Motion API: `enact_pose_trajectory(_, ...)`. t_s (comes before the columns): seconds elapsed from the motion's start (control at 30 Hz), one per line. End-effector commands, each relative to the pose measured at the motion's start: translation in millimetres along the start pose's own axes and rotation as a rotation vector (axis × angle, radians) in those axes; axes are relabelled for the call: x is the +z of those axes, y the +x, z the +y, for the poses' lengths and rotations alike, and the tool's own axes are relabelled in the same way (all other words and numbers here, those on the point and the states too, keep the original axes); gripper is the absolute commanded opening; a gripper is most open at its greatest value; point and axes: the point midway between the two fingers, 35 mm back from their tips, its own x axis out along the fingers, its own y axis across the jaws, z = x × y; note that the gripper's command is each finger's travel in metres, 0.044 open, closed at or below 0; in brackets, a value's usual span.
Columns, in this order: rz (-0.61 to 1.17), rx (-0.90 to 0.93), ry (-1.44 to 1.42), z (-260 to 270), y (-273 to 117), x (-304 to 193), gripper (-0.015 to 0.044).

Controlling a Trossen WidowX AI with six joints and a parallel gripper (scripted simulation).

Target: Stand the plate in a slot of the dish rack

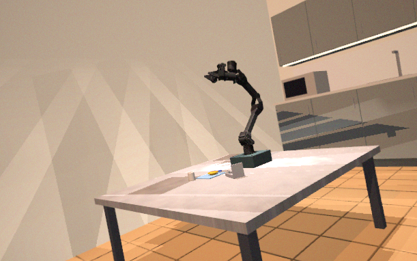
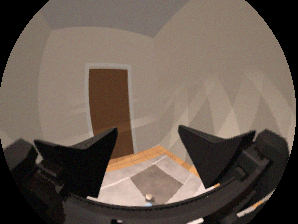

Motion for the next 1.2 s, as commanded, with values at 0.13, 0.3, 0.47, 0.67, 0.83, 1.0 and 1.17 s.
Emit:
enact_pose_trajectory(0.13,0.186,-0.005,-0.036,12.1,57.3,-65.2,0.0400)
enact_pose_trajectory(0.3,0.342,0.008,-0.098,18.9,88.2,-119.4,0.0400)
enact_pose_trajectory(0.47,0.500,0.025,-0.154,22.6,110.6,-176.4,0.0400)
enact_pose_trajectory(0.67,0.690,0.056,-0.212,25.6,127.4,-245.4,0.0400)
enact_pose_trajectory(0.83,0.849,0.087,-0.252,26.1,132.1,-302.9,0.0400)
enact_pose_trajectory(1.0,1.009,0.122,-0.285,25.0,128.5,-358.9,0.0400)
enact_pose_trajectory(1.17,1.170,0.161,-0.310,22.5,116.7,-412.2,0.0400)
